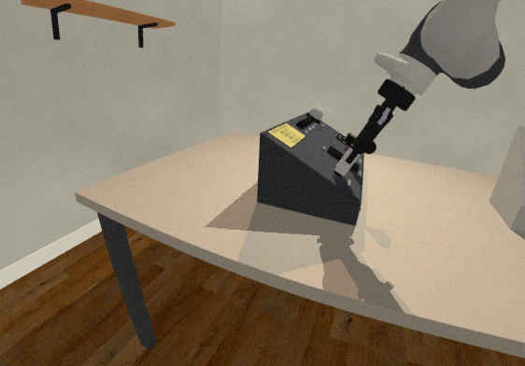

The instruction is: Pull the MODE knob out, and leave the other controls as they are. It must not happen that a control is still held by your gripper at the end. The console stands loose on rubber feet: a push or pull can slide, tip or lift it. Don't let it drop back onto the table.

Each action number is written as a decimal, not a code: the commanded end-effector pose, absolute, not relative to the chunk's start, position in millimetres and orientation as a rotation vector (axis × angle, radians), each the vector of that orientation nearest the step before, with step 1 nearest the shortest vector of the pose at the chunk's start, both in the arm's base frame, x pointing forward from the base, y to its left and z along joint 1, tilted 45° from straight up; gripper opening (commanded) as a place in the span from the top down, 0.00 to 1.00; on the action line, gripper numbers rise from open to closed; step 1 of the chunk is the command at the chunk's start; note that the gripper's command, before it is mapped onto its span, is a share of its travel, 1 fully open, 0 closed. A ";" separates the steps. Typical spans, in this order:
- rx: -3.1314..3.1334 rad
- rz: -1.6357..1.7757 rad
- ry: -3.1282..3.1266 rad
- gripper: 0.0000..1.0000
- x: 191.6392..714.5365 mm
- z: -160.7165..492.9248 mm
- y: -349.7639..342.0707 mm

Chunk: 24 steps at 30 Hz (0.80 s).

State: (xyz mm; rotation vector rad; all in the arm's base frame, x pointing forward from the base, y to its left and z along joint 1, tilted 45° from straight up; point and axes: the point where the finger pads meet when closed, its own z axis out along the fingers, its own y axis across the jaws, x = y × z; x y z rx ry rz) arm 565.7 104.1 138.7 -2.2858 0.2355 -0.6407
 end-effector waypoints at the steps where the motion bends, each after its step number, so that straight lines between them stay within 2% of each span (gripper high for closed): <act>1: -2.286 -0.646 0.232 1.00 566.7 139.5 103.0; 24: -2.286 -0.646 0.232 1.00 564.2 142.4 100.1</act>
